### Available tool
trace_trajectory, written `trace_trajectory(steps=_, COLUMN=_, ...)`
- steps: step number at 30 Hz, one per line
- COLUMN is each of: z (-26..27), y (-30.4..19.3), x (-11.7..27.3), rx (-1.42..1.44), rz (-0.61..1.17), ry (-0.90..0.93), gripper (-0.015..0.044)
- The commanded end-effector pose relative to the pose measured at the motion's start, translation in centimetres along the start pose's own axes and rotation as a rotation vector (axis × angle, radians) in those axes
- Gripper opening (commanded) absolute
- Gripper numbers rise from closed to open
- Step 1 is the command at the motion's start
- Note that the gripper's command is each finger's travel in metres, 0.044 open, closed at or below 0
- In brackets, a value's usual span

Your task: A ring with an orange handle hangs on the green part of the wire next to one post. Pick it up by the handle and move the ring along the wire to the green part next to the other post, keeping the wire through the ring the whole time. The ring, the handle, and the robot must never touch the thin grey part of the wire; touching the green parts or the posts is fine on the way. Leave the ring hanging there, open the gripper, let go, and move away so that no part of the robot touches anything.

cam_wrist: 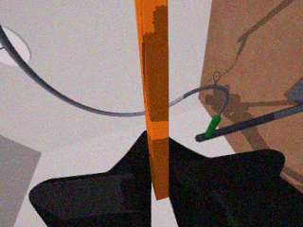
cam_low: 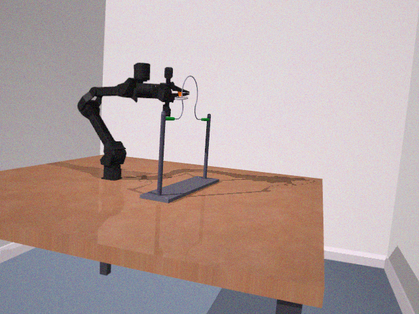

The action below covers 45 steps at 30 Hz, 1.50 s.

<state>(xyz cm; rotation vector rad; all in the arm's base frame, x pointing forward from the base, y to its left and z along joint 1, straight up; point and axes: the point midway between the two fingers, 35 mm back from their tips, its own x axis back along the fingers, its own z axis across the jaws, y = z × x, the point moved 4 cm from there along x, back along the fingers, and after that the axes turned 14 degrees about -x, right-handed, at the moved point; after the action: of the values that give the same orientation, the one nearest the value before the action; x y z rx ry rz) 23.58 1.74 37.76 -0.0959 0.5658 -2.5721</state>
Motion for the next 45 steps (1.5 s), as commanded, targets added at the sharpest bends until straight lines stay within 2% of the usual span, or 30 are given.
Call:
trace_trajectory(steps=1, z=0.1, y=0.0, x=-0.2, rx=0.043, rz=-0.008, ry=-0.034, gripper=-0.015)
trace_trajectory(steps=45, z=-0.9, y=0.4, x=-0.2, rx=0.562, rz=-0.155, ry=-0.37, gripper=-0.015)
